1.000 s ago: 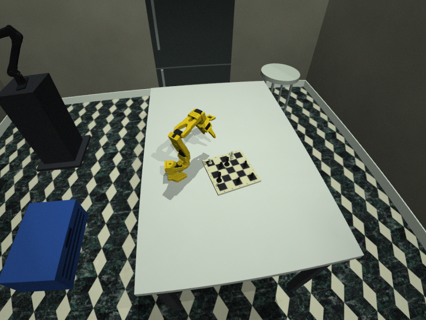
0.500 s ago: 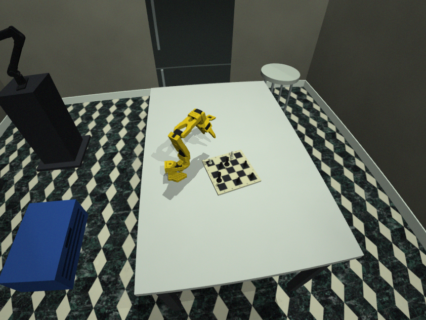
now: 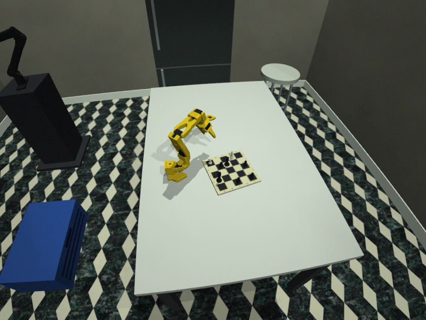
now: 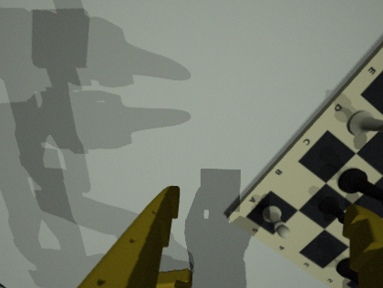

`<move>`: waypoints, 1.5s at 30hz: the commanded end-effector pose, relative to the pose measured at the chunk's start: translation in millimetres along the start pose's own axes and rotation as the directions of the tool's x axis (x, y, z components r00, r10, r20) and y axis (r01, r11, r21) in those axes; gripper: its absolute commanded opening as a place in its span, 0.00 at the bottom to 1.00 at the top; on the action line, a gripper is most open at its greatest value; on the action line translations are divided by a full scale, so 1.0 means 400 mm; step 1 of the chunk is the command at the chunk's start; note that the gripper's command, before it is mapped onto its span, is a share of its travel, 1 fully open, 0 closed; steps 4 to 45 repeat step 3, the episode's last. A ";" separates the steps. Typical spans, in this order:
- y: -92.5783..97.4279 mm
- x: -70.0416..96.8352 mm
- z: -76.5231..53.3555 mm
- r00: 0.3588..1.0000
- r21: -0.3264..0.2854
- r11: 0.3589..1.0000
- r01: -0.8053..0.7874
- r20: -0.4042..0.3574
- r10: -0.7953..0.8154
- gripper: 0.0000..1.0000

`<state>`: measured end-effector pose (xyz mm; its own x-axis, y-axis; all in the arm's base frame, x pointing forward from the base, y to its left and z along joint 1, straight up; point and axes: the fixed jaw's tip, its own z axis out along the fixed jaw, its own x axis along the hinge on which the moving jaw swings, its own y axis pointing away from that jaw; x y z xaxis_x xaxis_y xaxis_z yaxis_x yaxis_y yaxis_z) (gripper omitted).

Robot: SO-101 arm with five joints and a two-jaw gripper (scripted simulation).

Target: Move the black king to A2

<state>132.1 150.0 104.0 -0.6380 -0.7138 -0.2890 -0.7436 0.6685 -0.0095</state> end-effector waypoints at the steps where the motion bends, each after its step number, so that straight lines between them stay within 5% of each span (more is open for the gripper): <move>1: 0.004 -0.001 0.001 1.000 -0.003 1.000 0.015 -0.008 -0.015 0.40; 45: 0.004 -0.001 0.001 1.000 -0.003 1.000 0.015 -0.008 -0.015 0.40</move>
